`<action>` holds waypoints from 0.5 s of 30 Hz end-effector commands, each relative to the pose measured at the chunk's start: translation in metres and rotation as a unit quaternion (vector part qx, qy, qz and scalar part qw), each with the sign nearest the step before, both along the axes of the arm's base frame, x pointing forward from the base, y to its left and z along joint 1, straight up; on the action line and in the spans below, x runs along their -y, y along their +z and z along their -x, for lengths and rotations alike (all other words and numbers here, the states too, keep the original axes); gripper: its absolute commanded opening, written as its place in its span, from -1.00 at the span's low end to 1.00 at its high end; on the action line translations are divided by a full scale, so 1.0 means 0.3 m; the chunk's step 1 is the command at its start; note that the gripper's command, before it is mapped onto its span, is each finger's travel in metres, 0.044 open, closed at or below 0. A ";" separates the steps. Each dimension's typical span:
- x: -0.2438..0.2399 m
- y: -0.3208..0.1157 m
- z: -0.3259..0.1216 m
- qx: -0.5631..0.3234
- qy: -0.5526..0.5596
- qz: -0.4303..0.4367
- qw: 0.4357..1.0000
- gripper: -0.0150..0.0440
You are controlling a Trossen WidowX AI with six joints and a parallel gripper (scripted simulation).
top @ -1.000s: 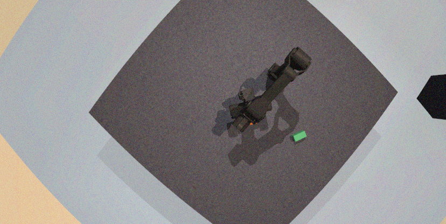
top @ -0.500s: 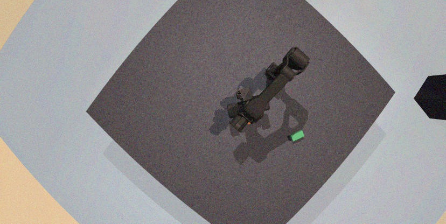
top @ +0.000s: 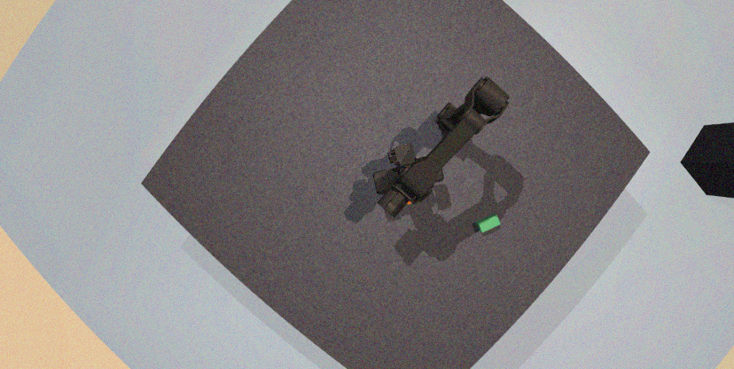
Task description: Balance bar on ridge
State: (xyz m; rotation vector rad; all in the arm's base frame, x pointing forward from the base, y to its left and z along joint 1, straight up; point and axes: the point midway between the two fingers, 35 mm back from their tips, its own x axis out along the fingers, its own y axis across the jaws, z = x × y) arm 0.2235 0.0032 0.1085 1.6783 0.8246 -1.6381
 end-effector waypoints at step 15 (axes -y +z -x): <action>0.000 0.000 0.000 0.000 0.000 0.000 1.000 -0.40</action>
